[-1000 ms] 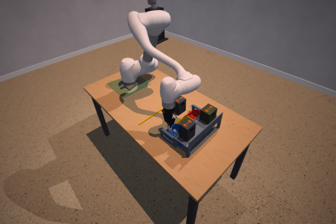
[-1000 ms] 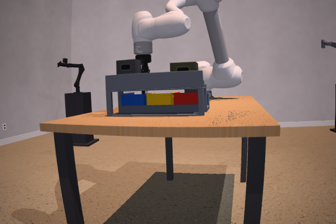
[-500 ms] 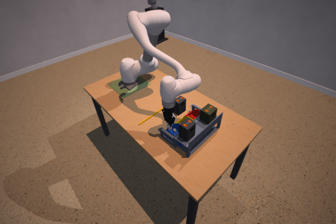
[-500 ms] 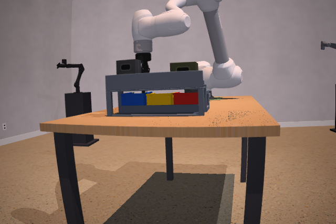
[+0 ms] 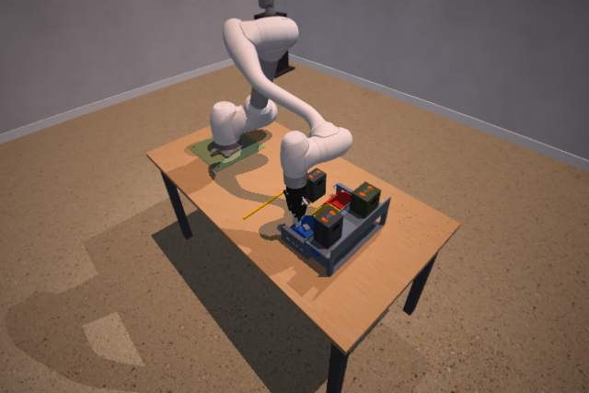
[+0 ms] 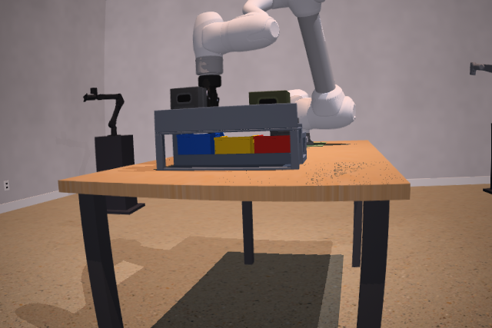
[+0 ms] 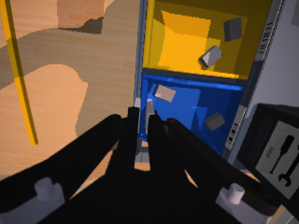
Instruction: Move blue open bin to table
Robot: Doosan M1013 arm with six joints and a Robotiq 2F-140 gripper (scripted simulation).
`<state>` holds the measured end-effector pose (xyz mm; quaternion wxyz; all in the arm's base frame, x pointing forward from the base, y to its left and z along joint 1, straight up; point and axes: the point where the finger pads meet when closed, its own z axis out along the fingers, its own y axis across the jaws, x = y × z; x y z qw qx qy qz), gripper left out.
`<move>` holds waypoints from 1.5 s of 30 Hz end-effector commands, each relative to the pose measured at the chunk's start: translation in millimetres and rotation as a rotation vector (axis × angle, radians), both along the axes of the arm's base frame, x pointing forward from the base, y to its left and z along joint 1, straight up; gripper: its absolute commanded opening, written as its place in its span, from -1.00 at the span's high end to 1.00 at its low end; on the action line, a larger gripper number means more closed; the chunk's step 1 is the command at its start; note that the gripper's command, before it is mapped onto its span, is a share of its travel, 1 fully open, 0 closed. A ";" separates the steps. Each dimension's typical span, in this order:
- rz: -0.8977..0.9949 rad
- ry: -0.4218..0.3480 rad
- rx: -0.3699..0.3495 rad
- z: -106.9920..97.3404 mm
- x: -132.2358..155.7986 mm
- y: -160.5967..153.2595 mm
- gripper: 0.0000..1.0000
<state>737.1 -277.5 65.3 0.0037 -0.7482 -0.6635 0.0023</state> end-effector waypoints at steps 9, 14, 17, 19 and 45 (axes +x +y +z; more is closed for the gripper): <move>0.000 -0.001 0.000 0.8 0.0 -0.1 1.00; 0.000 0.000 0.000 10.0 0.2 -0.1 1.00; 0.000 -0.001 0.000 12.4 0.3 -0.2 1.00; 0.000 -0.001 0.000 12.4 0.3 -0.2 1.00; 0.000 0.000 0.000 11.9 -36.0 4.4 1.00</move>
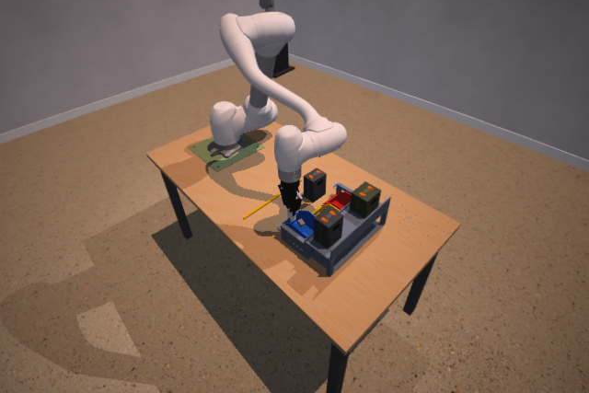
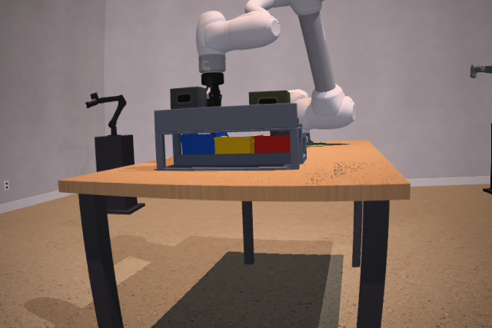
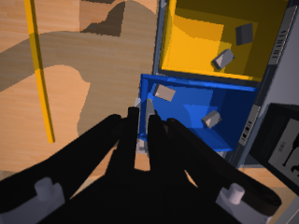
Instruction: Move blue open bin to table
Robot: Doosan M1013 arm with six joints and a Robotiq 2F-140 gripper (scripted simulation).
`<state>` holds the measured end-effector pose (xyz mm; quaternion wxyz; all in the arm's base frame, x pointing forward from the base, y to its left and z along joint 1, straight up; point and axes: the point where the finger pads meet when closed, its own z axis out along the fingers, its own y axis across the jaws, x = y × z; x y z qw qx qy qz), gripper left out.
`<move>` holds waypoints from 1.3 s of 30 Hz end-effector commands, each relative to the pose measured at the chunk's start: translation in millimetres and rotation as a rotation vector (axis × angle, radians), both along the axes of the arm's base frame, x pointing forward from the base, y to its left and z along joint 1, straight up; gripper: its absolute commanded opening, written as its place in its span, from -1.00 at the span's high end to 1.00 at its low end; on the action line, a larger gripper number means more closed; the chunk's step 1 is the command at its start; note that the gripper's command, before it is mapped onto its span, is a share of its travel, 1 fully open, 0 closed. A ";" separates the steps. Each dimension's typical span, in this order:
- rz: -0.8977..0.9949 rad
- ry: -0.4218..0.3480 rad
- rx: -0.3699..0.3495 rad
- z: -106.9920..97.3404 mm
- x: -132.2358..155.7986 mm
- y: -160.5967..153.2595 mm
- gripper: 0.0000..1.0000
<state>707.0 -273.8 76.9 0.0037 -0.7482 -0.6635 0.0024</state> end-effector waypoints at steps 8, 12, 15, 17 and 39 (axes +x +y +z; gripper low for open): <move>0.000 -0.001 0.000 0.5 -29.7 3.6 1.00; 0.000 -0.001 0.000 0.5 -29.7 3.6 1.00; 0.000 -0.001 0.000 0.5 -29.7 3.6 1.00; 0.000 0.000 0.000 0.1 -35.9 4.4 1.00; 0.000 -0.001 0.000 0.6 -89.8 10.9 1.00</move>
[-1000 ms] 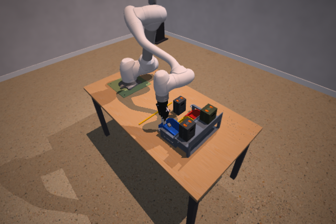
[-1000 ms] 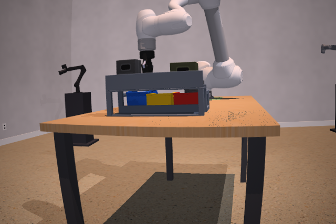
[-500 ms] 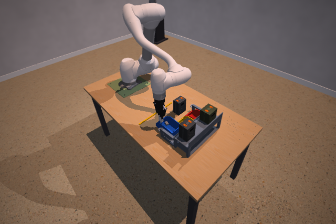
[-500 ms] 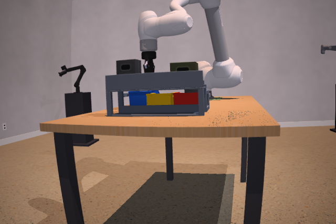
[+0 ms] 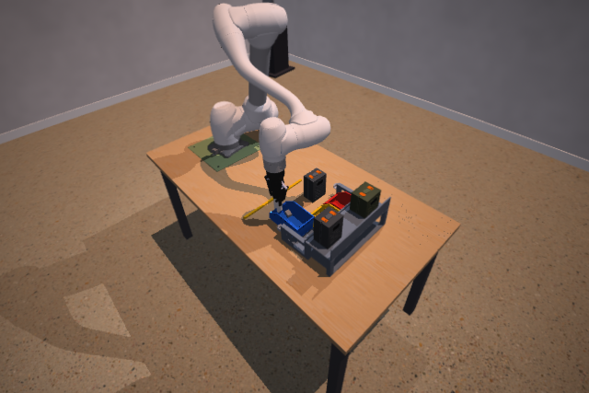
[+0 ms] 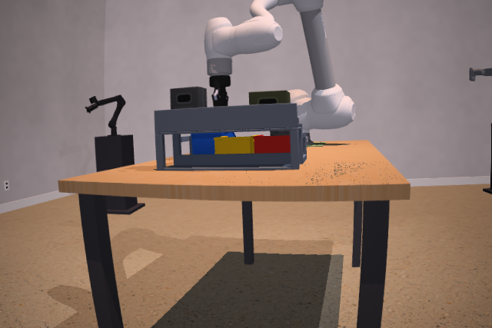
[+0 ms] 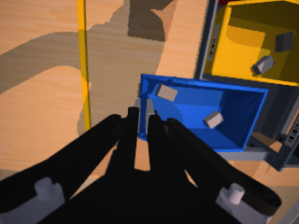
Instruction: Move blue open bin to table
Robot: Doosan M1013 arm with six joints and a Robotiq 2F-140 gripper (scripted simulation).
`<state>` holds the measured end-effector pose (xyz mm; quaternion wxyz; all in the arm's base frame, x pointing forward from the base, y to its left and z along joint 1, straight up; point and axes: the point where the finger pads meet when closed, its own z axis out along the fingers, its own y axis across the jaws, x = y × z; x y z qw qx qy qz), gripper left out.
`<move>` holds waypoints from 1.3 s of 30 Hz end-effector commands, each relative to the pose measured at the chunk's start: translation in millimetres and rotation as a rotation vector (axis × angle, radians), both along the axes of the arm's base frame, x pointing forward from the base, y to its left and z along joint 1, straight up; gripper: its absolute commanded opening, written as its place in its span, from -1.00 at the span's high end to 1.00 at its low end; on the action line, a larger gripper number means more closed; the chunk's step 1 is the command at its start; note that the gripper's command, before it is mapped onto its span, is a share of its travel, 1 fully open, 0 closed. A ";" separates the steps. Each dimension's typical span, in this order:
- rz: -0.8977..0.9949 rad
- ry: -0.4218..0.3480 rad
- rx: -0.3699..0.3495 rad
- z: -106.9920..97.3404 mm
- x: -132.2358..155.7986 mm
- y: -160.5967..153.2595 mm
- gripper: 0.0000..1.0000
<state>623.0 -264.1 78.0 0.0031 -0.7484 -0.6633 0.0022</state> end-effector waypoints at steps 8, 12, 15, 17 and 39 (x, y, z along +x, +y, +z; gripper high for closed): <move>0.001 0.000 0.000 -0.5 -5.8 1.1 1.00; 0.001 0.000 0.000 -0.4 -11.6 1.9 1.00; 0.001 0.000 0.000 -0.1 -29.4 3.9 1.00; 0.001 0.000 0.000 0.0 -35.4 4.6 1.00; 0.001 0.000 0.000 0.8 -79.9 9.8 1.00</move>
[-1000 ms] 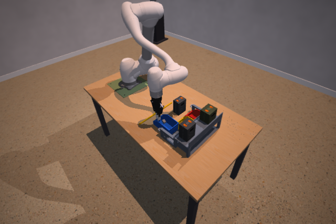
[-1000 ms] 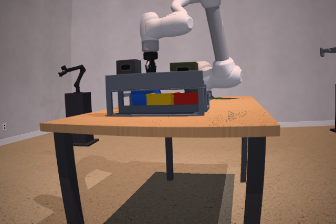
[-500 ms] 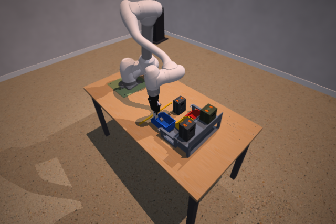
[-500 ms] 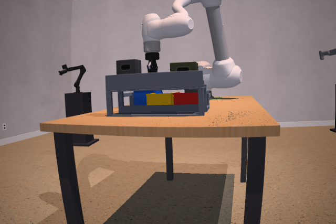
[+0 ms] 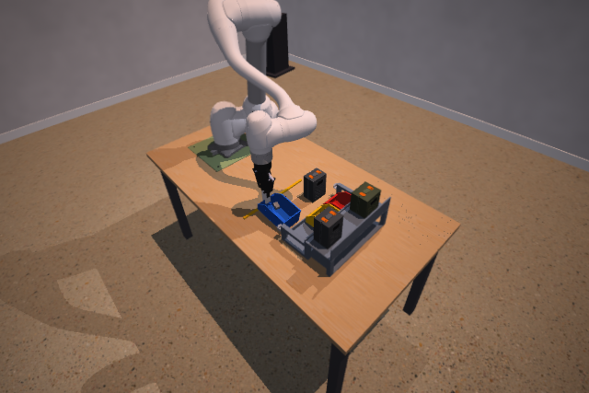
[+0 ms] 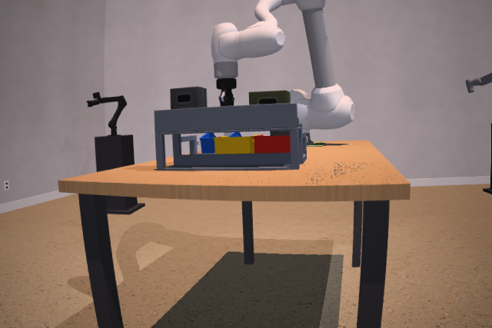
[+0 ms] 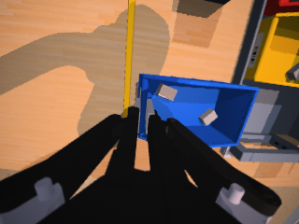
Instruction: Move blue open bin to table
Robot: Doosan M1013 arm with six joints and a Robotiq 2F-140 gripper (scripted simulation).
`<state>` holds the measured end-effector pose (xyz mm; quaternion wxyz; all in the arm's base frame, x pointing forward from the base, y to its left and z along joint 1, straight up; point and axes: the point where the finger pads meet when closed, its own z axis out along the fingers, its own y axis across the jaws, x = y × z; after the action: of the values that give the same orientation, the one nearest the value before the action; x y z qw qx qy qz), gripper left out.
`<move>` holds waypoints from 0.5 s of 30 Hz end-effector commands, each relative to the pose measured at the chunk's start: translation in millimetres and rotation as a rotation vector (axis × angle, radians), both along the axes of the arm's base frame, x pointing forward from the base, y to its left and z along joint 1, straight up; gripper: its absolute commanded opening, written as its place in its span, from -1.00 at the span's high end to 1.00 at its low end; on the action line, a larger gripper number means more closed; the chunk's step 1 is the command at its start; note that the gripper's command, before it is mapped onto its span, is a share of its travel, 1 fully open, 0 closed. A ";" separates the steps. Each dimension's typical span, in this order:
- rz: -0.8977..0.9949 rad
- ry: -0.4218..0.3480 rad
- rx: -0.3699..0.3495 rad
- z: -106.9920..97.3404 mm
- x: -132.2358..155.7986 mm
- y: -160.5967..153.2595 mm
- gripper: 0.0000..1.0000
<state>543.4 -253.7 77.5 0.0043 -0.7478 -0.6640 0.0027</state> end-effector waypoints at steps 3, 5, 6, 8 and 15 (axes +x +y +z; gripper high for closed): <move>-0.001 -0.002 -0.001 1.3 -0.2 -0.6 1.00; -0.001 -0.002 -0.001 1.3 -0.2 -0.6 1.00; -0.001 -0.002 -0.001 1.3 -0.2 -0.6 1.00; -0.001 -0.001 -0.001 1.1 2.2 -0.8 1.00; -0.001 -0.002 -0.001 1.4 6.1 -1.4 1.00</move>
<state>549.2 -255.1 78.8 0.0036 -0.7482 -0.6634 0.0024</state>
